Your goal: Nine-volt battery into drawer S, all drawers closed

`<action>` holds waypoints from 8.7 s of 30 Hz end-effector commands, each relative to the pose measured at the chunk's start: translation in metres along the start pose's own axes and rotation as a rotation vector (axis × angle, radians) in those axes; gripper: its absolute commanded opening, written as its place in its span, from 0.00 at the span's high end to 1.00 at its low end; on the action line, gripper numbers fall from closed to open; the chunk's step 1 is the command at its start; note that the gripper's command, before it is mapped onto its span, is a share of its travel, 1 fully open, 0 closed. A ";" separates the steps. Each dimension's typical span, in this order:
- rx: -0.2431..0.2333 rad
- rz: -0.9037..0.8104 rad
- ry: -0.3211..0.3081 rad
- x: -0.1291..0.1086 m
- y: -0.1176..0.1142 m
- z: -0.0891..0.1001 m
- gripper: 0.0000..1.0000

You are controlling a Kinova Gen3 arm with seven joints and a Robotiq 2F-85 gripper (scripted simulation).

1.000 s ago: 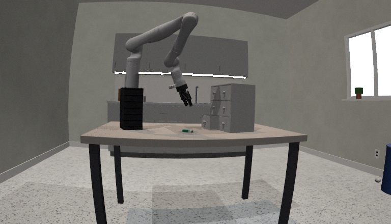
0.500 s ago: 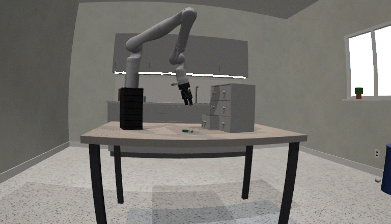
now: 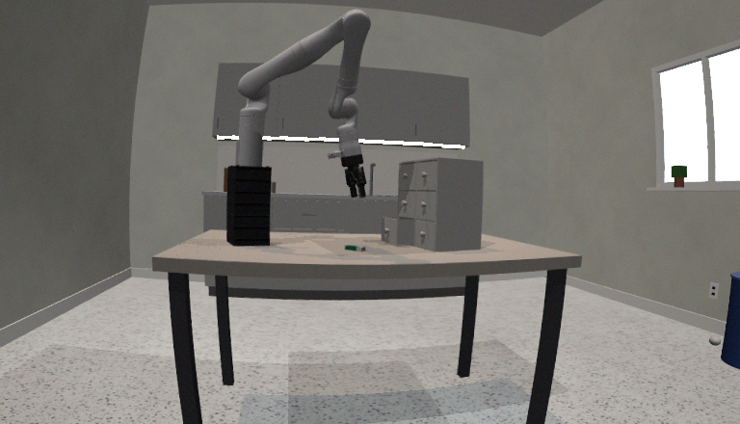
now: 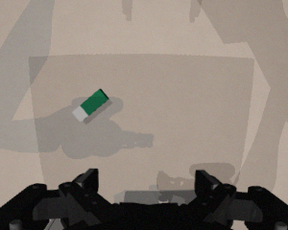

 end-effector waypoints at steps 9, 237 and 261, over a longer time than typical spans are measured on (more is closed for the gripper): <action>-0.012 0.010 0.031 0.009 0.002 0.004 0.00; -0.409 0.263 -0.251 -0.039 -0.094 -0.030 0.00; 0.007 0.080 -0.608 -0.034 0.006 -0.043 0.00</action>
Point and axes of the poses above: the point where the finger pads meet when closed, its own z axis back along the fingers, its own y axis across the jaws, x = y × z, the point moved 3 cm from there along z, back along the fingers, and after that the axes turned 10 degrees about -z, right-handed, at the moved point
